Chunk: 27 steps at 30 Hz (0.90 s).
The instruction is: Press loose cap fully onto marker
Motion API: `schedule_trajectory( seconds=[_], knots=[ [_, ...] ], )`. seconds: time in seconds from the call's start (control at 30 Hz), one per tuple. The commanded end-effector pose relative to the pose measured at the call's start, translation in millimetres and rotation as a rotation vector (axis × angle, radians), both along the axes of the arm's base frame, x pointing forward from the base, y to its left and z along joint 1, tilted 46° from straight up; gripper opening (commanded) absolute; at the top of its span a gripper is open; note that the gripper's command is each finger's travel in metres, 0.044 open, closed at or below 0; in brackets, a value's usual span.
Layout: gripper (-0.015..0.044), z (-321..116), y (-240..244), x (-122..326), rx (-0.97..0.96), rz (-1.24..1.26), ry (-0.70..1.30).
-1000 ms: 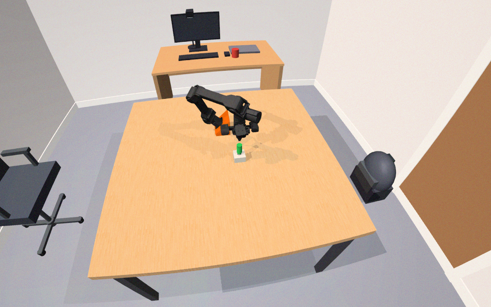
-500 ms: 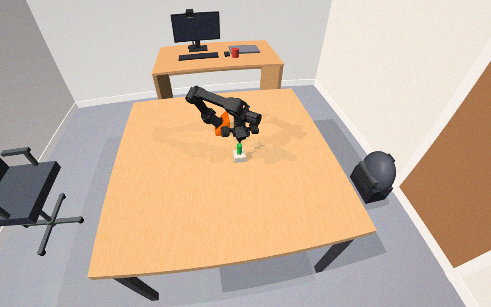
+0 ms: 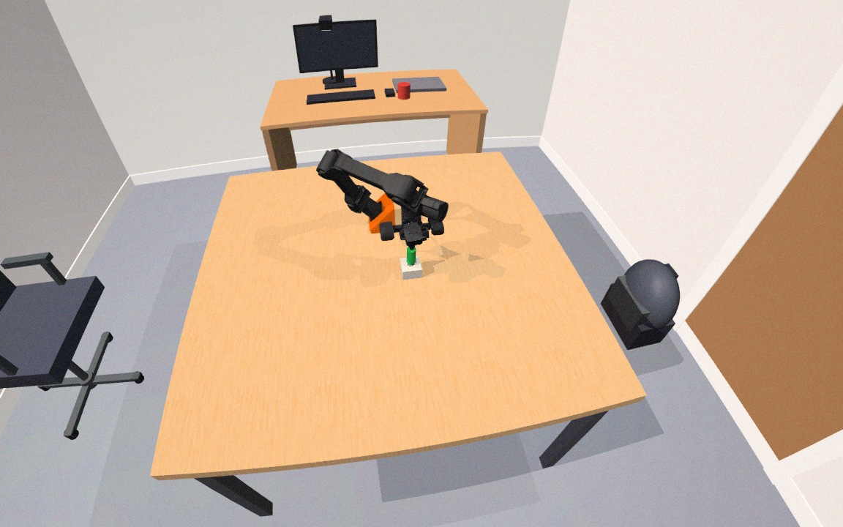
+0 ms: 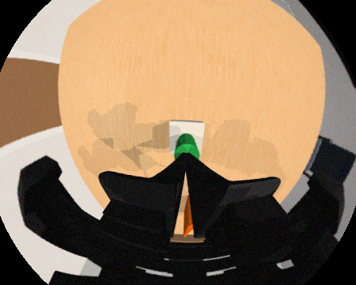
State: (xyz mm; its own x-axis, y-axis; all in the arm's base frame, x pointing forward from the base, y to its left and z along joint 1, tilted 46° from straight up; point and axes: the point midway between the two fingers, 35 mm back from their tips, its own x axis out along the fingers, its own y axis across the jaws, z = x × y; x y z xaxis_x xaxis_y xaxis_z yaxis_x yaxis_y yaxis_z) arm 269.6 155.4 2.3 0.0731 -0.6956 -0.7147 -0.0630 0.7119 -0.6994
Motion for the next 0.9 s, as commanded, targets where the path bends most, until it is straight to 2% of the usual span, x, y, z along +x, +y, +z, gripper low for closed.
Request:
schedule_trajectory(
  seconds=[0.0, 0.37, 0.6, 0.77, 0.87],
  knots=[
    [0.0000, -5, -7, 1, -0.009, 0.002, 0.002],
    [0.0000, -1, 0, 2, 0.002, 0.004, -0.004],
    [0.0000, 59, 58, -7, 0.045, 0.071, -0.009],
    [0.0000, 61, 59, -7, 0.046, 0.073, -0.009],
    [0.0079, 61, 59, -7, 0.046, 0.073, -0.009]
  ],
)
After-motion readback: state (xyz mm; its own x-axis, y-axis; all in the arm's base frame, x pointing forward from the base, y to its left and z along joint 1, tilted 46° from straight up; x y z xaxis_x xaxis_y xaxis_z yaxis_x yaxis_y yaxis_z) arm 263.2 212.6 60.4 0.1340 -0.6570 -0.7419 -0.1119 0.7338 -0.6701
